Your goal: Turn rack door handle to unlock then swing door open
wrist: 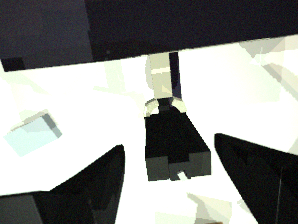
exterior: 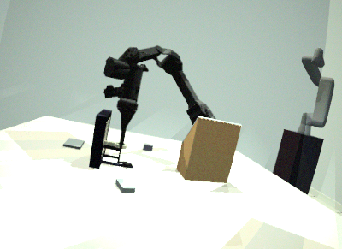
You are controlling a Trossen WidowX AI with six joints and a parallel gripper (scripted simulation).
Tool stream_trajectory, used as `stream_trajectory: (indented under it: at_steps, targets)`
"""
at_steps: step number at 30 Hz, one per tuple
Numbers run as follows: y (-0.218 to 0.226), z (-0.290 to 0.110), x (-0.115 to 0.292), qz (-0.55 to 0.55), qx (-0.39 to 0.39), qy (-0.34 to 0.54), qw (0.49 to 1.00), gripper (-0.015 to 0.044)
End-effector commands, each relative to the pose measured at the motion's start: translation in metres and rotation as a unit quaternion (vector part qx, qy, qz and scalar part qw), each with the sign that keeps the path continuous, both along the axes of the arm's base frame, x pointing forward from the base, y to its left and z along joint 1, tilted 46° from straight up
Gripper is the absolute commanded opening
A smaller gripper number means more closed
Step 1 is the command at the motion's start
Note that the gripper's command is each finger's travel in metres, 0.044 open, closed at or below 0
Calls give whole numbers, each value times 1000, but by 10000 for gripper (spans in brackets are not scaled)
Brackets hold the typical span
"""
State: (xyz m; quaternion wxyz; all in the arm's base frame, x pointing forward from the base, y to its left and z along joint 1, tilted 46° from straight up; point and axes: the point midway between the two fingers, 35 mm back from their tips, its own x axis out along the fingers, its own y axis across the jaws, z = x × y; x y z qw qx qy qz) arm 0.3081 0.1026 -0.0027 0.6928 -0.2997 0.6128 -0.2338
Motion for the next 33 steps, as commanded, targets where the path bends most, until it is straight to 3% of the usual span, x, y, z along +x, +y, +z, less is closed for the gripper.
stream_trajectory:
  at_steps: [1,12,19,33]
  targets:
    - [-8,-6,0,0,-4,2,1000,284]
    - [-20,-16,1,0,-5,1,1000,284]
    - [-20,-16,1,0,-5,1,1000,100]
    - [-20,-16,1,0,-5,1,1000,12]
